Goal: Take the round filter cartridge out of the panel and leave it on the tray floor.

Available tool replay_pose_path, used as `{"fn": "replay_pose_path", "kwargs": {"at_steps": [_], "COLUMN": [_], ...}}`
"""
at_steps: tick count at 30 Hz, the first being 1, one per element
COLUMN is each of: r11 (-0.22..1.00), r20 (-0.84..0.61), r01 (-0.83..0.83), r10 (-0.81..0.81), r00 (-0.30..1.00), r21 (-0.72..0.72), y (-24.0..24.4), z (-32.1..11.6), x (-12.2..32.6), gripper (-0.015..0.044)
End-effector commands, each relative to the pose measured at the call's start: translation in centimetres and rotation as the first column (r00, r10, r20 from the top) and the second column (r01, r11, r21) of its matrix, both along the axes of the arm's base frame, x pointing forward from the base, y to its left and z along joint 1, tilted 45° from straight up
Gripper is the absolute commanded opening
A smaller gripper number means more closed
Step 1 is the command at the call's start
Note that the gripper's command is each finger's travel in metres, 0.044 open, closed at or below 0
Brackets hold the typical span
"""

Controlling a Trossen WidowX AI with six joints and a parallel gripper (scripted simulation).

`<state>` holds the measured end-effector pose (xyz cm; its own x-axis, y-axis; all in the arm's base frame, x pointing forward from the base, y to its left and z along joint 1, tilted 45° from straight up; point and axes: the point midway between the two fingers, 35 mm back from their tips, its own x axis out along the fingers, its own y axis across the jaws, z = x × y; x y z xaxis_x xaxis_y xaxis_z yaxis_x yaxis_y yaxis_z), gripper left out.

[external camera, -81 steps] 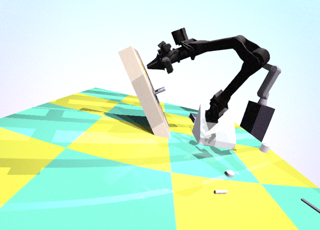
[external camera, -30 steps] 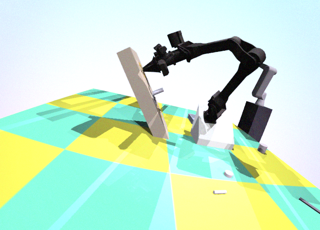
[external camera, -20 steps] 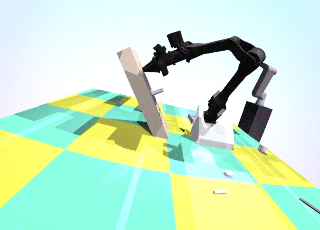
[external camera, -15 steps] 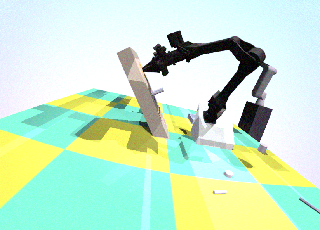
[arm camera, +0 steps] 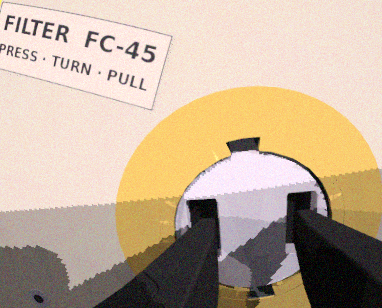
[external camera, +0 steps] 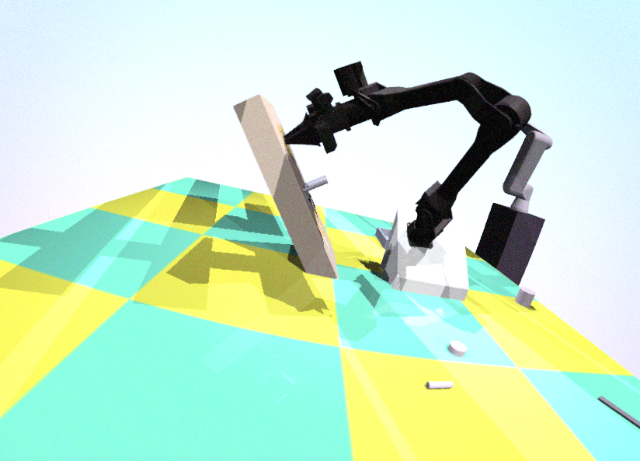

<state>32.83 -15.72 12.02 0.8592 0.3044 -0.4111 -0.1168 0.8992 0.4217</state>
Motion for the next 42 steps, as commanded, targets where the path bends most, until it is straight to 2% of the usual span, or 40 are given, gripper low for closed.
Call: {"fn": "replay_pose_path", "kwargs": {"at_steps": [1, 42], "r11": [1.0, 1.0], "r20": [-0.004, -0.003], "r01": [0.005, 0.005], "r10": [-0.005, -0.005], "r00": [1.0, 1.0], "r21": [0.003, 0.003], "y": [0.0, 0.5], "z": [-0.1, -0.8], "x": [-0.1, 1.3], "gripper": [0.011, 0.011]}}
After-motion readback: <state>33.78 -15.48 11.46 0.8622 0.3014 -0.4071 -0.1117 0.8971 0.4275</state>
